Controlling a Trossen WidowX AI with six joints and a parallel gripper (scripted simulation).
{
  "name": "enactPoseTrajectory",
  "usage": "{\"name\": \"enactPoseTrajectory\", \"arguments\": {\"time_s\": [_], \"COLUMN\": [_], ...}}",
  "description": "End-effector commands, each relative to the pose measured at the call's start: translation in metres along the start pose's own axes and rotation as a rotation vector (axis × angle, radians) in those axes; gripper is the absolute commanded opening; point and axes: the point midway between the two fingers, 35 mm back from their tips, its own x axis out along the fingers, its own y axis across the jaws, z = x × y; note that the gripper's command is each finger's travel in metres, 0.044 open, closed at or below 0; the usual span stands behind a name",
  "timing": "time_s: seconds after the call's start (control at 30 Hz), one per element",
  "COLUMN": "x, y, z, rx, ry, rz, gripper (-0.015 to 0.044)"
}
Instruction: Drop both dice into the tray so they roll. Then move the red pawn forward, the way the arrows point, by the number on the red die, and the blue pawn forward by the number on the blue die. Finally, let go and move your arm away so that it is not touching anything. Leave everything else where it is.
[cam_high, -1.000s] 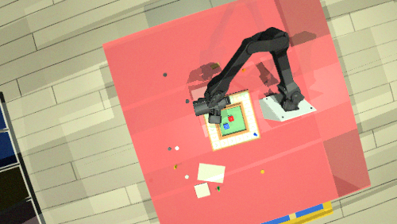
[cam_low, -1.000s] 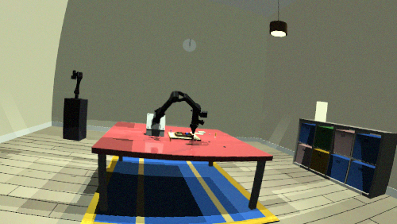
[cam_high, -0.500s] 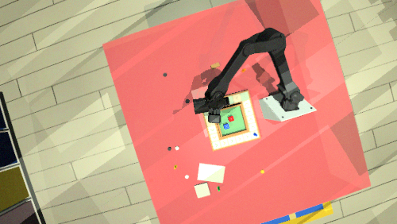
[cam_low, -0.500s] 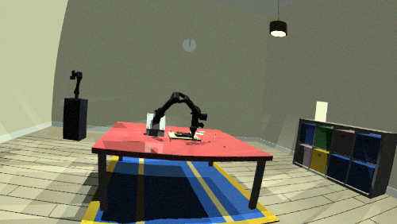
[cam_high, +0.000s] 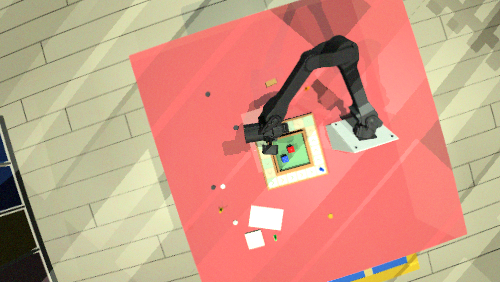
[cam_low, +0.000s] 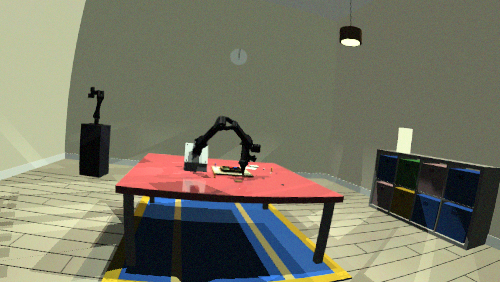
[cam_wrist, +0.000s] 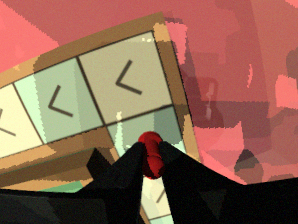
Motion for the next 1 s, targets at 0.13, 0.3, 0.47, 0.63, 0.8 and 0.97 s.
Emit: {"name": "enactPoseTrajectory", "arguments": {"time_s": [0.13,0.3,0.47,0.63,0.8,0.97], "x": [-0.004,-0.035,-0.069,-0.103,-0.126,-0.121], "y": [0.001,0.004,0.006,0.003,0.0,0.002], "z": [0.001,0.003,0.003,0.0,-0.003,0.0], "rx": [-0.002,-0.002,-0.003,-0.003,-0.003,0.0], "ry": [0.0,0.002,0.004,0.004,0.002,0.003], "rz": [0.0,0.009,0.012,0.009,0.004,0.005], "gripper": [0.0,0.0,0.0,0.0,0.0,0.0]}}
